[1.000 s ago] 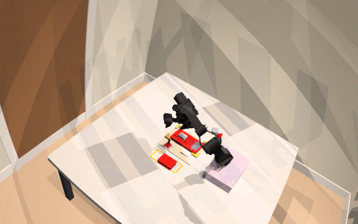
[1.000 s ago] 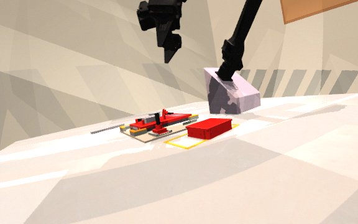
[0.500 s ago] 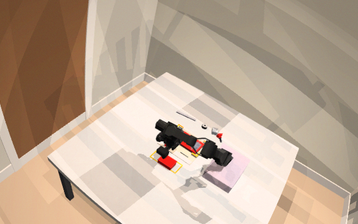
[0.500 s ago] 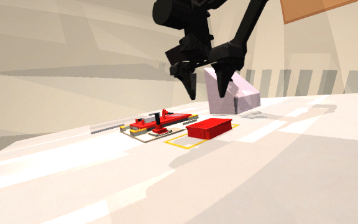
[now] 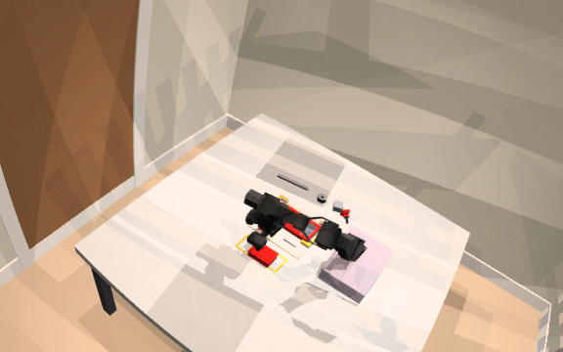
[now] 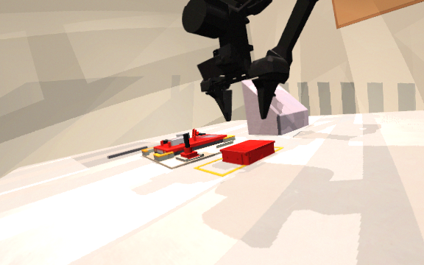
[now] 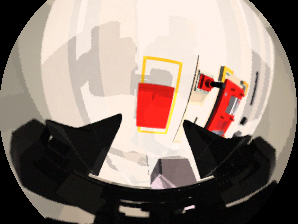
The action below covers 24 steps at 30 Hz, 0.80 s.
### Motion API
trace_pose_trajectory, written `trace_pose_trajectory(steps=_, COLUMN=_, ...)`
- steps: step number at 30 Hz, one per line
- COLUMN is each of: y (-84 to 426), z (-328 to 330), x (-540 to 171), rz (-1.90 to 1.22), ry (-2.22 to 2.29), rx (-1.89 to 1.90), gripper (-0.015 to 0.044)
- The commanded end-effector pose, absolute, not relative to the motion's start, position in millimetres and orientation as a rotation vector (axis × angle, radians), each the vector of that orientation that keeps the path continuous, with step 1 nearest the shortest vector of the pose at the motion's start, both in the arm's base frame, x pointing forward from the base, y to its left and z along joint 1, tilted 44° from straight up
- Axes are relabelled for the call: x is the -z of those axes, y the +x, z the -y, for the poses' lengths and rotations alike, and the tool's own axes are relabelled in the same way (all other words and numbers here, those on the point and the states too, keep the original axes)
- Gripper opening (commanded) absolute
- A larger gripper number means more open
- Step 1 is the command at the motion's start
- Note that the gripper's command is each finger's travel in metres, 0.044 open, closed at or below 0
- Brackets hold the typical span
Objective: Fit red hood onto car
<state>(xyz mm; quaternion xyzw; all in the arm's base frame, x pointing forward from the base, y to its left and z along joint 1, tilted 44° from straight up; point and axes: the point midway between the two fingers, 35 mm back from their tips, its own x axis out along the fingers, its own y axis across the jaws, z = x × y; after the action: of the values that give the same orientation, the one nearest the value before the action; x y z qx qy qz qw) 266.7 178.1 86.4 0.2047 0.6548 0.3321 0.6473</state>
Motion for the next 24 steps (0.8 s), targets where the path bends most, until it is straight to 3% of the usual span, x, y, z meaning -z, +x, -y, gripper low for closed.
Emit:
trace_pose_trajectory(steps=1, y=265, z=-180, x=-82, rz=-1.502, ry=0.467, rx=-0.748, gripper=0.044)
trace_pose_trajectory(steps=24, y=264, z=-192, x=-69, rz=-1.502, ry=0.466, rx=-0.748, gripper=0.044)
